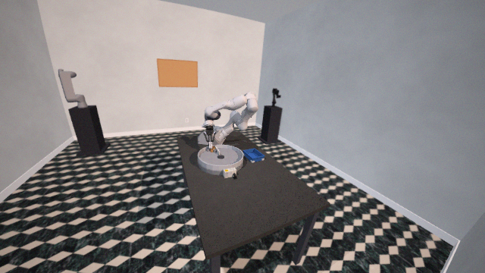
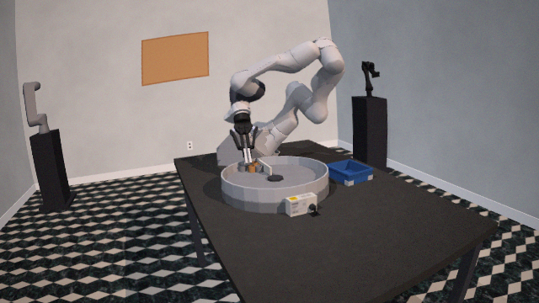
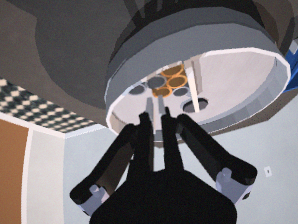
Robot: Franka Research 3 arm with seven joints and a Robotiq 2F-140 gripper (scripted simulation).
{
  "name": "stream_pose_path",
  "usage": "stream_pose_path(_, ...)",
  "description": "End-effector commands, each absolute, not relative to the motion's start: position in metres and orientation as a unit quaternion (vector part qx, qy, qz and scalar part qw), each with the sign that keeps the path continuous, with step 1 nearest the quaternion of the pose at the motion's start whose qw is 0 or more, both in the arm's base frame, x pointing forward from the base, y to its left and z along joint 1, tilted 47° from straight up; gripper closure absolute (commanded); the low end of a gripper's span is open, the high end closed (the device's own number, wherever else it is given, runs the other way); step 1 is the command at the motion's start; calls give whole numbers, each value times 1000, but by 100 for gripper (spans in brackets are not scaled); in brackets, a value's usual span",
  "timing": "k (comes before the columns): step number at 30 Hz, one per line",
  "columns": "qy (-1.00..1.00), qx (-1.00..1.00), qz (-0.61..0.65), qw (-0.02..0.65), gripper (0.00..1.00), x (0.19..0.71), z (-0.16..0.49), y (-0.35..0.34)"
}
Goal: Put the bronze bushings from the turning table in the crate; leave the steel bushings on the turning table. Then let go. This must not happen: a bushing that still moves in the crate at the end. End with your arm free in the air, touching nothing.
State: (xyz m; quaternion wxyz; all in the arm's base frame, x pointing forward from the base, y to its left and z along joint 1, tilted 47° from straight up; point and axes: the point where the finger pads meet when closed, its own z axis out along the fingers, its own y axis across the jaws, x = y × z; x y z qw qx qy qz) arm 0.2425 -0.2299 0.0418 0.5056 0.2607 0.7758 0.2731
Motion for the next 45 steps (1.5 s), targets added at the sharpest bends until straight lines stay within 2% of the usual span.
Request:
stream_pose_path(1, 776, 259, 273, 507, 94, 245, 40, -226)
stream_pose_path(44, 776, 259, 273, 507, 94, 249, 35, -222)
stream_pose_path(45, 776, 259, 273, 507, 100, 249, 35, -222)
